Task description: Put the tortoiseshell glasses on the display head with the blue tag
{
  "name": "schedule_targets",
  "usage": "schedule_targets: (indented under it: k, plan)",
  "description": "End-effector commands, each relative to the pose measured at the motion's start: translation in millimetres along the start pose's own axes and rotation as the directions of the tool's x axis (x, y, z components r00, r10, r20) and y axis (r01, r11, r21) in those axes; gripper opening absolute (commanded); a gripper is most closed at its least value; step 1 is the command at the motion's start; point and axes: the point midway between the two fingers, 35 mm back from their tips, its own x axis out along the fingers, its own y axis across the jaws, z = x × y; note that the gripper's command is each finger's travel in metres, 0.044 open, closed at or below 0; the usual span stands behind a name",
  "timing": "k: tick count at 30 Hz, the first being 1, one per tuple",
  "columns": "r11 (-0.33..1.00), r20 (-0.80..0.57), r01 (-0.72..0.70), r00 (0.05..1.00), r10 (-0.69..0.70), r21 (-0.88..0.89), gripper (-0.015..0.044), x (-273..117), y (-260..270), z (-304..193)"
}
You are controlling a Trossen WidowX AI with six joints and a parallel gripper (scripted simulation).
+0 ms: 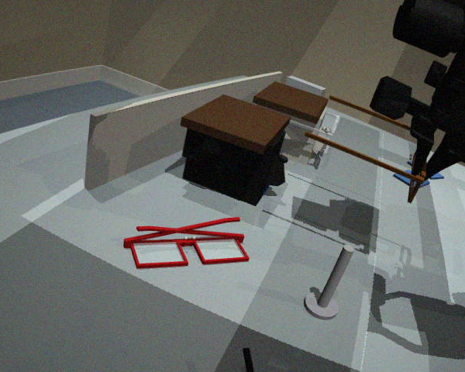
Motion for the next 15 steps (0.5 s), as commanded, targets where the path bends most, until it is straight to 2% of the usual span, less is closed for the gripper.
schedule_targets:
  k: [1,15]
  plan:
    - [1.0,-0.042,0.026,0.999,-0.027,-0.016,0.0,3.7,3.6,10.8]
    - [0.996,-0.169,0.068,0.983,-0.077,-0.055,0.0,17.8,7.0,43.3]
